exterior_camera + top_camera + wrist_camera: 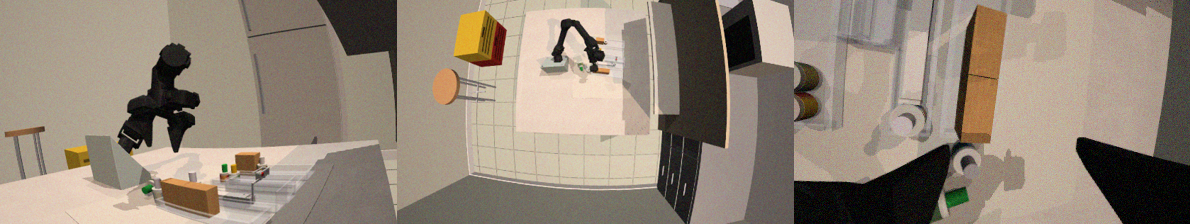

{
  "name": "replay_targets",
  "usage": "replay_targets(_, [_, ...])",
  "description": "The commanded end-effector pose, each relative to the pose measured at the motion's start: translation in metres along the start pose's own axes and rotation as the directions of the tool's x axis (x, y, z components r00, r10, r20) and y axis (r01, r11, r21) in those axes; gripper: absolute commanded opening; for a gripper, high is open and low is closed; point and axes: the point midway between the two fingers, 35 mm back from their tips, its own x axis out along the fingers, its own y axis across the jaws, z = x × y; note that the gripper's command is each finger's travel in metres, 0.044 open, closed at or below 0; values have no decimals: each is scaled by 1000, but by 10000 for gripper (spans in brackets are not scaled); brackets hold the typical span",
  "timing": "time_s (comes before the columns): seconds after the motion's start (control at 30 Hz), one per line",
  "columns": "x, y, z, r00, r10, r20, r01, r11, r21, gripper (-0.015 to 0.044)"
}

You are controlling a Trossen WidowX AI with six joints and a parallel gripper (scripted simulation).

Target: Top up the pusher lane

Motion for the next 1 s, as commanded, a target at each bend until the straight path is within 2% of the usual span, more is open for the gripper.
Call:
replay_targets(0.0, [25, 19, -46, 963, 249, -108, -237, 965, 108, 440])
replay_targets(0.1, [32, 23, -58, 937, 326, -124, -307, 940, 151, 440])
replay_targets(0.3, [32, 23, -58, 937, 326, -124, -307, 940, 151, 440])
replay_targets(0.97, [77, 36, -63, 937, 328, -124, -309, 939, 151, 440])
